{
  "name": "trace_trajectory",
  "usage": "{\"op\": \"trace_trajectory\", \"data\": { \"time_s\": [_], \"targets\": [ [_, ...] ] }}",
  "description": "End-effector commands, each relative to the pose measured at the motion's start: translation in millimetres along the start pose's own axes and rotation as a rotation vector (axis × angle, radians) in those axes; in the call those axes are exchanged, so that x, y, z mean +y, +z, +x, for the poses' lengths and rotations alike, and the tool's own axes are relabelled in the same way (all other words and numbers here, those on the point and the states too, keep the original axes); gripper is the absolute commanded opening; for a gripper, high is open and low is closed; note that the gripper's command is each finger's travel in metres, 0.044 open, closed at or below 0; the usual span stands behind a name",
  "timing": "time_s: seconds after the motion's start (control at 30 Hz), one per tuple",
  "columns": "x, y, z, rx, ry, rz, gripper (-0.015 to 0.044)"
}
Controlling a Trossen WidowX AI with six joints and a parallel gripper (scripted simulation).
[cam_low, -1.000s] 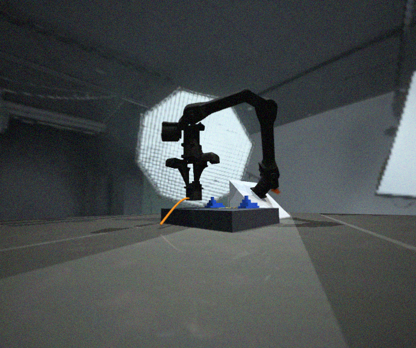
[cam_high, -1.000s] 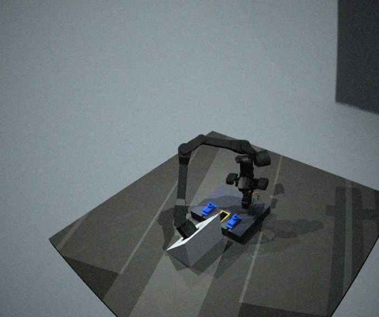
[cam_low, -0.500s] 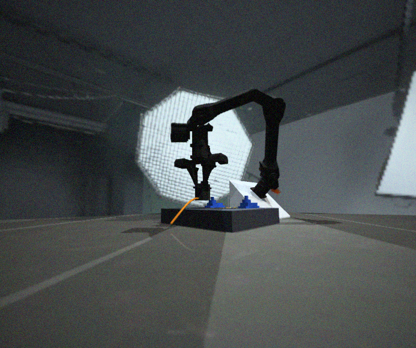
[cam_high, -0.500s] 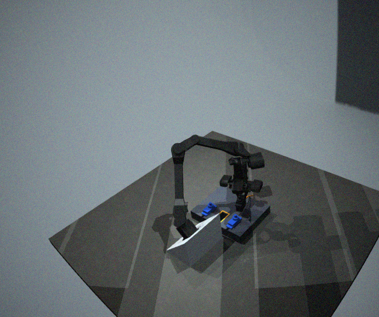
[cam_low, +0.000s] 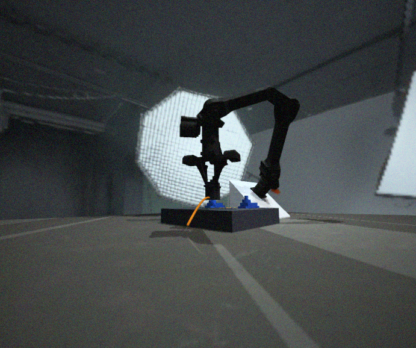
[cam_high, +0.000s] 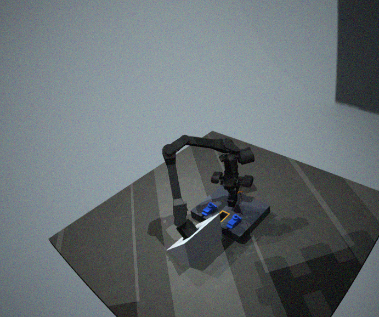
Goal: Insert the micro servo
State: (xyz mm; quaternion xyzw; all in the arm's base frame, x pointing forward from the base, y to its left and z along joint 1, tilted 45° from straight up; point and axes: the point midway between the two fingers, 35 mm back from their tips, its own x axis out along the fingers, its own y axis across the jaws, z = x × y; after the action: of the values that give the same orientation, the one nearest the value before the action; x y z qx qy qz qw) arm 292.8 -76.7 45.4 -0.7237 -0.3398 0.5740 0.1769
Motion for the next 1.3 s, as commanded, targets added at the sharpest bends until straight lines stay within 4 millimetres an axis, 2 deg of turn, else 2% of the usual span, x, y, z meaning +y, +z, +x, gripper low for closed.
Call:
{"op": "trace_trajectory", "data": {
  "time_s": [0.0,1.27],
  "targets": [
    [-2.6,-0.6,-1.2,0.004,-0.001,-0.098,0.0000],
    [-2.7,-0.6,-1.2,0.004,0.003,-1.413,0.0000]
  ]
}}
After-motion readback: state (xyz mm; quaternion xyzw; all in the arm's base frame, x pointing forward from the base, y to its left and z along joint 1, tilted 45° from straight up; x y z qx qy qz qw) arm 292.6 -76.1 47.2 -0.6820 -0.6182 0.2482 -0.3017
